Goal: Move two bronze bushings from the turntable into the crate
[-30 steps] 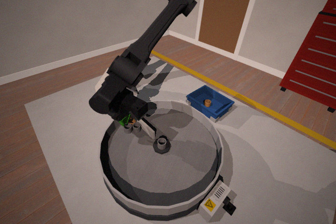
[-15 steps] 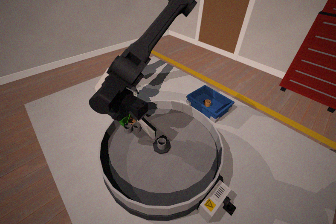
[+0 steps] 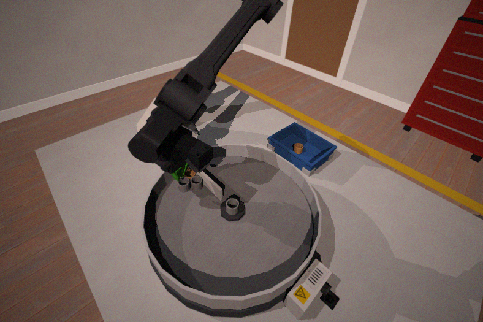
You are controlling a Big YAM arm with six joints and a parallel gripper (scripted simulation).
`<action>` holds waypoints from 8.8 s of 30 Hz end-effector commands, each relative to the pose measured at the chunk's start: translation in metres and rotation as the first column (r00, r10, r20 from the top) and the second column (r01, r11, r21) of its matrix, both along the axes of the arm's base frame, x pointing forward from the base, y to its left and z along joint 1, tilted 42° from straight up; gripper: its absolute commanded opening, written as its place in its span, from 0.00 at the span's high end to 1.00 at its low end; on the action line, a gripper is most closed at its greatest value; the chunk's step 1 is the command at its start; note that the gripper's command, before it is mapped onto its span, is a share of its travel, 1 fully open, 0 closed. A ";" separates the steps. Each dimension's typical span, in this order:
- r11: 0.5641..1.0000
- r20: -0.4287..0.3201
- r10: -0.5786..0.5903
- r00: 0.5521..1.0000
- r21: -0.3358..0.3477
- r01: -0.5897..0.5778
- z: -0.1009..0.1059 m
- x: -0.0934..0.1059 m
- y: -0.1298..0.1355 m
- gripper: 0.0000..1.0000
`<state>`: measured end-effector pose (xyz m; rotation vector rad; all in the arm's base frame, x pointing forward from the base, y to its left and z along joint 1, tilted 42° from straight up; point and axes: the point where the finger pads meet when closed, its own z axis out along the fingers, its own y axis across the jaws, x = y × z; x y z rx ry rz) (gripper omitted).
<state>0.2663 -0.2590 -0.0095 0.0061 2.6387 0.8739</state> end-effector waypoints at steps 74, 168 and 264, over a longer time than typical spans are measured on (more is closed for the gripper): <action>0.999 0.029 0.001 1.000 -0.054 0.001 0.009 0.018 -0.021 0.87; 1.000 0.012 -0.008 1.000 -0.025 0.008 -0.009 0.009 0.009 0.87; 0.999 0.023 0.003 1.000 -0.039 -0.003 -0.014 0.029 -0.005 0.87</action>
